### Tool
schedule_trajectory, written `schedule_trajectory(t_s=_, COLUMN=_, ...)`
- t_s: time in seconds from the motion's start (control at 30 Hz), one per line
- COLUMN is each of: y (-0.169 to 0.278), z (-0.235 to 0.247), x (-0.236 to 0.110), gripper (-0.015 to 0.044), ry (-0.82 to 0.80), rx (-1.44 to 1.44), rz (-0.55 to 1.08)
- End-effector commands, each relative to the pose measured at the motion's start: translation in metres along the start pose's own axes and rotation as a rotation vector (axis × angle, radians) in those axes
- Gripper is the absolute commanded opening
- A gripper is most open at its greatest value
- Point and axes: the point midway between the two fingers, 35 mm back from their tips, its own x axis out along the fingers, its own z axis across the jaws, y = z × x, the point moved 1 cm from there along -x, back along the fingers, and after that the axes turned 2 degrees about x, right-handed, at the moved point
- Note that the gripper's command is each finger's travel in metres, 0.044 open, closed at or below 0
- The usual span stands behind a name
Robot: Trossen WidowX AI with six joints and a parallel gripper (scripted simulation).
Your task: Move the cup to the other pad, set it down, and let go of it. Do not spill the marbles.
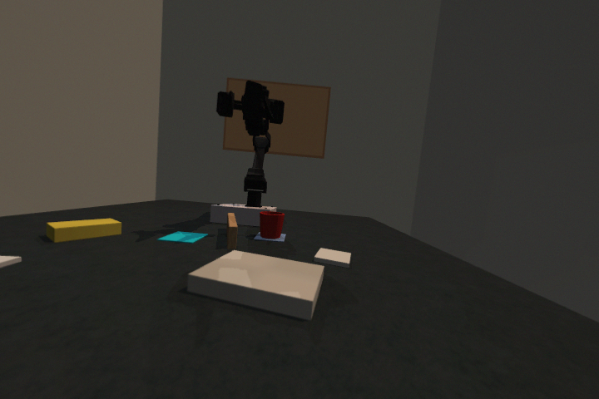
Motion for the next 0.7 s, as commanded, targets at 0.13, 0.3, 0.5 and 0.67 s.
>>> schedule_trajectory(t_s=0.13, y=0.071, z=0.020, x=0.018, gripper=0.0269, ry=0.005, rx=0.327, rz=0.377)
schedule_trajectory(t_s=0.3, y=0.163, z=0.047, x=-0.001, gripper=0.0148, ry=0.249, rx=0.705, rz=0.904)
schedule_trajectory(t_s=0.5, y=0.227, z=0.065, x=-0.063, gripper=0.0148, ry=0.874, rx=0.909, rz=1.349)
schedule_trajectory(t_s=0.67, y=0.230, z=0.066, x=-0.069, gripper=0.0148, ry=0.963, rx=0.911, rz=1.378)
